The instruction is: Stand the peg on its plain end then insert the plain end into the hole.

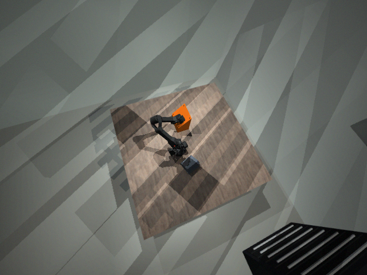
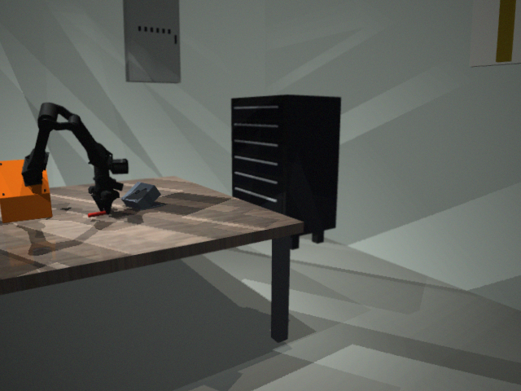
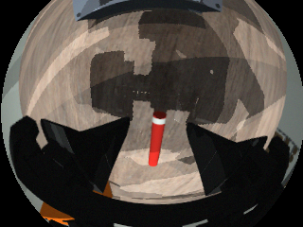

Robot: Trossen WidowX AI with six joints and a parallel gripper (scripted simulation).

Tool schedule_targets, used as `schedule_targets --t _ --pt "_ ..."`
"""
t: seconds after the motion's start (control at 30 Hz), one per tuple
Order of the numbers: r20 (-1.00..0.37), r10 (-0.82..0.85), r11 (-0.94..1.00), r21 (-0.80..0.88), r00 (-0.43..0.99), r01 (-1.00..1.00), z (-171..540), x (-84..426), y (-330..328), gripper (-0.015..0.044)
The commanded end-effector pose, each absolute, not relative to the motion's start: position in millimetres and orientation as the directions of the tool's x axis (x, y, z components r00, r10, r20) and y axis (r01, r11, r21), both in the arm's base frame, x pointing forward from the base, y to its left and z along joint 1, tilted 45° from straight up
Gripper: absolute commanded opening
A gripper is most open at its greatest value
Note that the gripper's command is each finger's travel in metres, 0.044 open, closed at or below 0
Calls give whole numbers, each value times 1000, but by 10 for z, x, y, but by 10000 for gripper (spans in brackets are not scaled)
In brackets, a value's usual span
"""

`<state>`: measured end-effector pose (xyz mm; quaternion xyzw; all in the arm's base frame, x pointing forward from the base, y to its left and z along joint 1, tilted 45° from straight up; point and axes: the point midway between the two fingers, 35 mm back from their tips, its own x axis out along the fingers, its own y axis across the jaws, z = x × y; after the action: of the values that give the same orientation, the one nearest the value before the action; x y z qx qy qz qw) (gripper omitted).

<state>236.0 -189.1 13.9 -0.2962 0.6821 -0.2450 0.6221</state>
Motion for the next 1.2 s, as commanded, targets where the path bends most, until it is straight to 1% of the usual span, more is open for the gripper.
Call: schedule_targets --t 0.0,0.13,0.17,0.5,0.8,1.0,1.17 --pt "-706 -706 707 -700 -48 -102 130 2363 -1890 230" --pt "-706 -706 707 -700 -48 -102 130 2363 -1890 125" --pt "-706 -706 707 -700 -48 -102 130 2363 -1890 110" --pt "-706 -706 707 -700 -48 -102 130 2363 -1890 110" --pt "-706 -706 707 -700 -48 -102 130 2363 -1890 51" --pt "-706 -707 706 -701 -42 -101 136 2359 -1888 51" --pt "-709 -706 705 -702 1 -99 161 2343 -1870 51"
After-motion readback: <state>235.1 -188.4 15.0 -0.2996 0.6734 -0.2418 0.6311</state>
